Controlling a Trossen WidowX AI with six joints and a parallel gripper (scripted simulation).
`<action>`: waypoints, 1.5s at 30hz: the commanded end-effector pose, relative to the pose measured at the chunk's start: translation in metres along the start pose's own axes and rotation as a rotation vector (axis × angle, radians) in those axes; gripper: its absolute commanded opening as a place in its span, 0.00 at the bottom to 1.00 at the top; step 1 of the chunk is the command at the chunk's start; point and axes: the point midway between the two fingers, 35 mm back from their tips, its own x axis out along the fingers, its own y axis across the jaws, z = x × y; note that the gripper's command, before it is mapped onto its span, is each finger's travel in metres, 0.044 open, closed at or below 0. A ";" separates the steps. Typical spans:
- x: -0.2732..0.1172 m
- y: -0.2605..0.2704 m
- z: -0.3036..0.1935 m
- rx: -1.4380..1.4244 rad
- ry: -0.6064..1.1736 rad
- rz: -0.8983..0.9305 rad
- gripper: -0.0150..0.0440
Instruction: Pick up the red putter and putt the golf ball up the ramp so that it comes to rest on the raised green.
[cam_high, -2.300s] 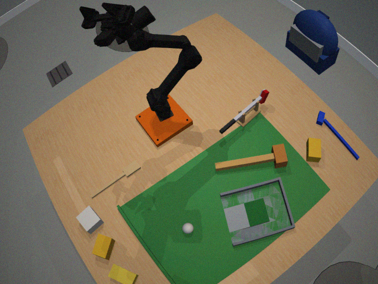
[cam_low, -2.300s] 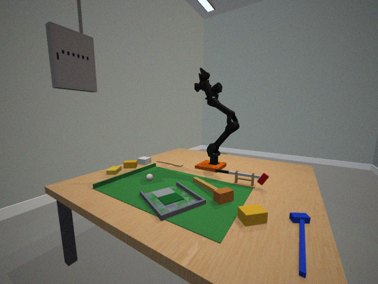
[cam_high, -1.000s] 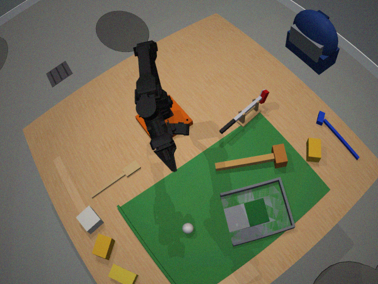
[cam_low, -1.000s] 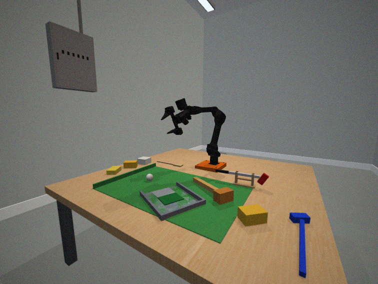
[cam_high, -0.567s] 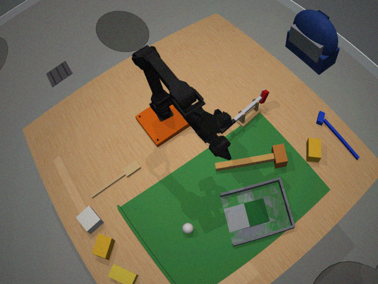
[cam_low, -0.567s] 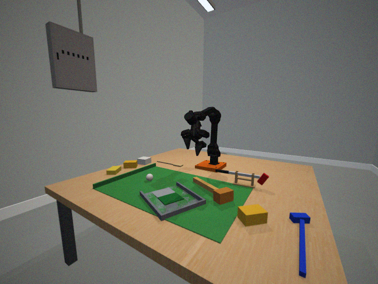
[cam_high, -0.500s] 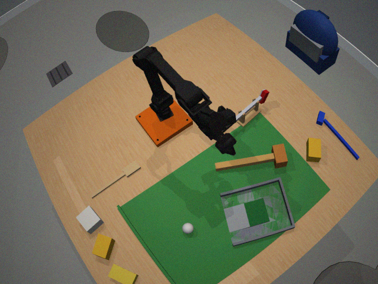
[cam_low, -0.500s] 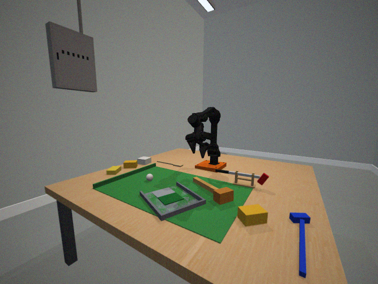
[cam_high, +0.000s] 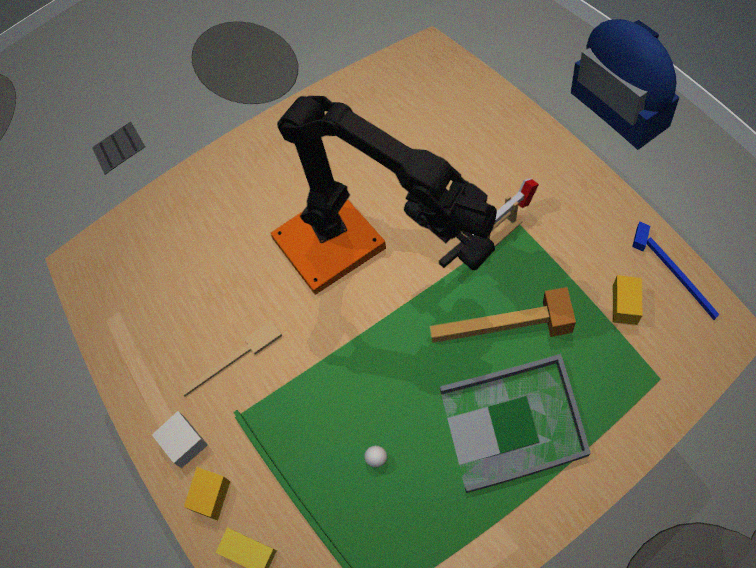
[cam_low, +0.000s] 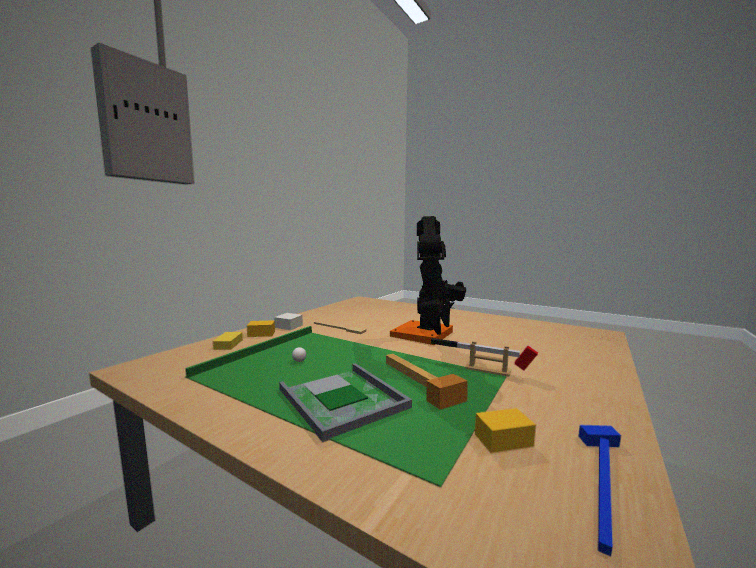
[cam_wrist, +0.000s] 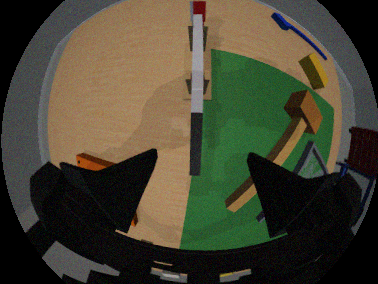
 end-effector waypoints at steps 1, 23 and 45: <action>0.004 0.006 0.002 0.000 0.003 0.025 1.00; 0.048 0.007 -0.012 0.000 0.004 0.025 1.00; 0.067 0.006 -0.017 0.002 0.007 0.021 0.91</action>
